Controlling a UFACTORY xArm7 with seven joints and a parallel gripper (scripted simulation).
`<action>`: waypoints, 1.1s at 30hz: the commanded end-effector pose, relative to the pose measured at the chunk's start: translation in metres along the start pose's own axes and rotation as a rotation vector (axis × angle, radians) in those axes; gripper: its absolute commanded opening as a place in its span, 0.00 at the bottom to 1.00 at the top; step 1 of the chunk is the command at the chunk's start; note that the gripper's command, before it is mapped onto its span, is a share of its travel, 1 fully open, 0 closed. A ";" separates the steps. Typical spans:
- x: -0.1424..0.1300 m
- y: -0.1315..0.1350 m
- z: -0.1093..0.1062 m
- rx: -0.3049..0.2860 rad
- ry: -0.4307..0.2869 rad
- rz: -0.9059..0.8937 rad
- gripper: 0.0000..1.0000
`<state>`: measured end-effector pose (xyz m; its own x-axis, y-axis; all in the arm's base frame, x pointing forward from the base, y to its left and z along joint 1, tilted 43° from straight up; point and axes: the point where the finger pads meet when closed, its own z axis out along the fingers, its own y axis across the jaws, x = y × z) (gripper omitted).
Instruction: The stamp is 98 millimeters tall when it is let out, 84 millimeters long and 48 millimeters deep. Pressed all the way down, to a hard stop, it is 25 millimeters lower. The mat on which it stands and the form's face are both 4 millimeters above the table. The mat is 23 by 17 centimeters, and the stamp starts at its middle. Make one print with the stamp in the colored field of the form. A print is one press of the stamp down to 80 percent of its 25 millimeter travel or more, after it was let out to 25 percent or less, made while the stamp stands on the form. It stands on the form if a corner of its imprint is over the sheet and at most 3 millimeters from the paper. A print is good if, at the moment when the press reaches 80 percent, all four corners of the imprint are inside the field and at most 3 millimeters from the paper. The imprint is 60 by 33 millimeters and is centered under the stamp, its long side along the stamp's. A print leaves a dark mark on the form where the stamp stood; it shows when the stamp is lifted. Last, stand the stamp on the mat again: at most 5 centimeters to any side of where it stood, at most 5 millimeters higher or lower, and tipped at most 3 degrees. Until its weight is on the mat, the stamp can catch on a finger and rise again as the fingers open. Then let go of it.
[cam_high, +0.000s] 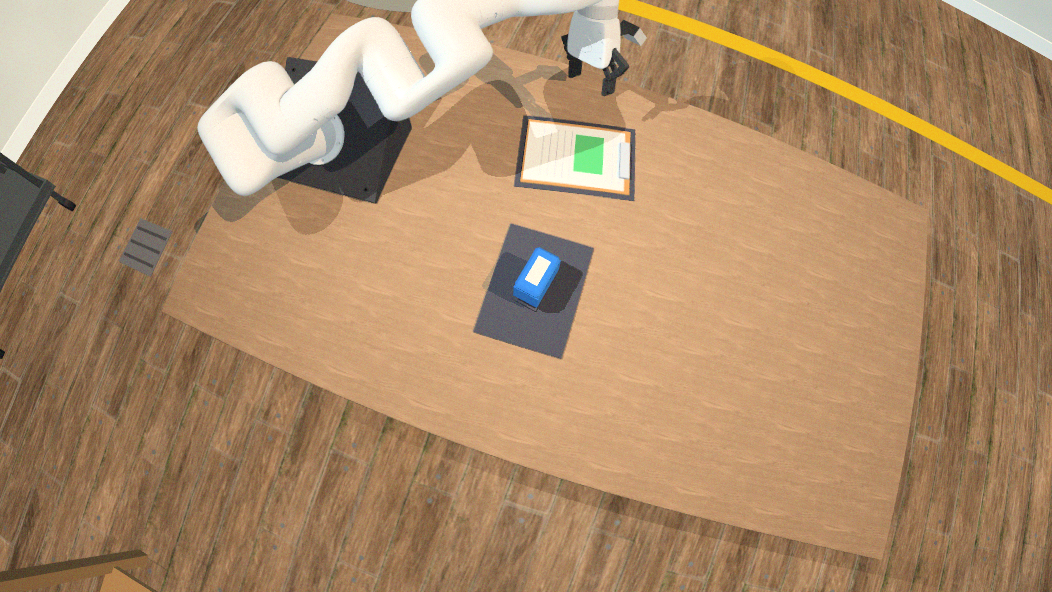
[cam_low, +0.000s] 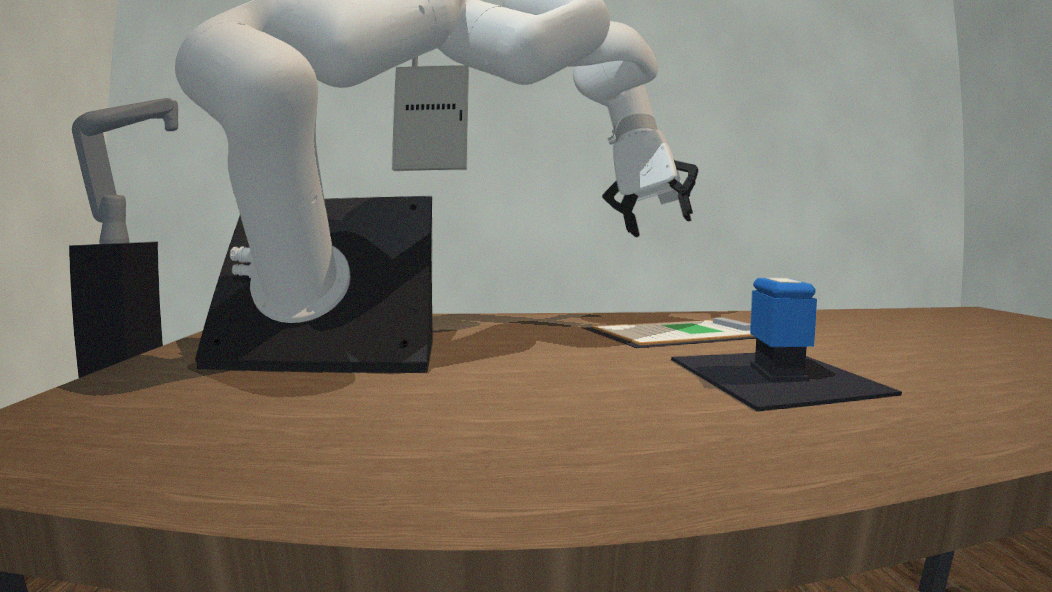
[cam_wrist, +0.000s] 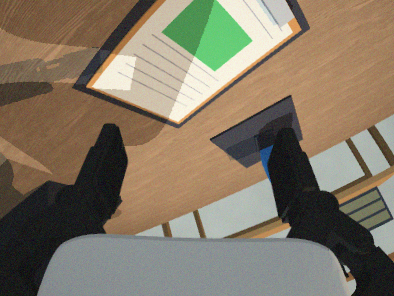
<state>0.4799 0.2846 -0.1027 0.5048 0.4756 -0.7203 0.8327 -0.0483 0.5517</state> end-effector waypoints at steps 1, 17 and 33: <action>0.000 0.001 -0.003 0.000 0.005 0.002 1.00; 0.000 0.001 -0.003 0.000 0.005 0.002 1.00; -0.050 0.092 0.021 0.094 0.056 -0.103 1.00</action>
<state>0.5258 0.2473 -0.0432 0.4411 0.4868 -0.7540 0.8828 -0.0845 0.4620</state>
